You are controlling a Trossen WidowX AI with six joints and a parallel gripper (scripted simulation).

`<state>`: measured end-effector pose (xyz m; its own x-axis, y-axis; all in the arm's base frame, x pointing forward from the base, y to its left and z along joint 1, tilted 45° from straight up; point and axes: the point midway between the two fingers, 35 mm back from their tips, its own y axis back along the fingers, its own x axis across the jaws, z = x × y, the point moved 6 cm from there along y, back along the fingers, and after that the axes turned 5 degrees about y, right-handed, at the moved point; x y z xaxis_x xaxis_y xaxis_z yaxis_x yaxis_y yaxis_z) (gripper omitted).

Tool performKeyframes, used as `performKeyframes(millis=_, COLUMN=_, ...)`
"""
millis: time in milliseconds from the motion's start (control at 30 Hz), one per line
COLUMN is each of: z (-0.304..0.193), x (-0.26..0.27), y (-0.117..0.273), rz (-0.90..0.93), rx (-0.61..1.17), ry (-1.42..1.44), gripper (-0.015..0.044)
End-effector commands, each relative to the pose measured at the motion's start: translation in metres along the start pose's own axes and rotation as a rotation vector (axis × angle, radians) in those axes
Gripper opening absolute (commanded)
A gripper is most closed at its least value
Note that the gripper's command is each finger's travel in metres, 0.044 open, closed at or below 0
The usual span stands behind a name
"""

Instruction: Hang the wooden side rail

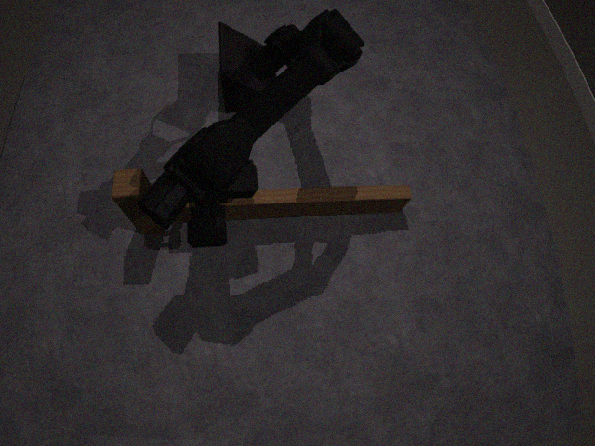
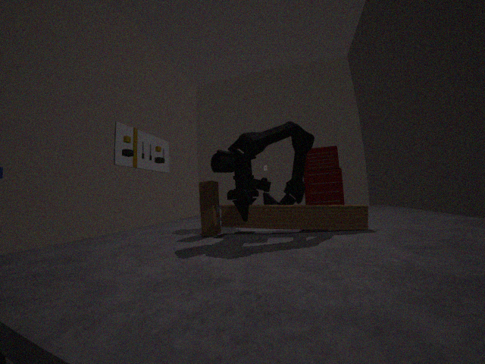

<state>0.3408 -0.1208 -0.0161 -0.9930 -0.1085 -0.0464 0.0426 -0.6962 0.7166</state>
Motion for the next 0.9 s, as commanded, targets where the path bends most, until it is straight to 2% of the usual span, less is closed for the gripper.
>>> performKeyframes(millis=0, z=-0.0036, x=-0.0008, y=0.0044, rz=-0.013, rx=0.011, ry=0.004, gripper=0.0000)
performKeyframes(millis=867, z=-0.0060, x=0.0004, y=0.0057, rz=-0.013, rx=0.011, ry=0.004, gripper=0.0000)
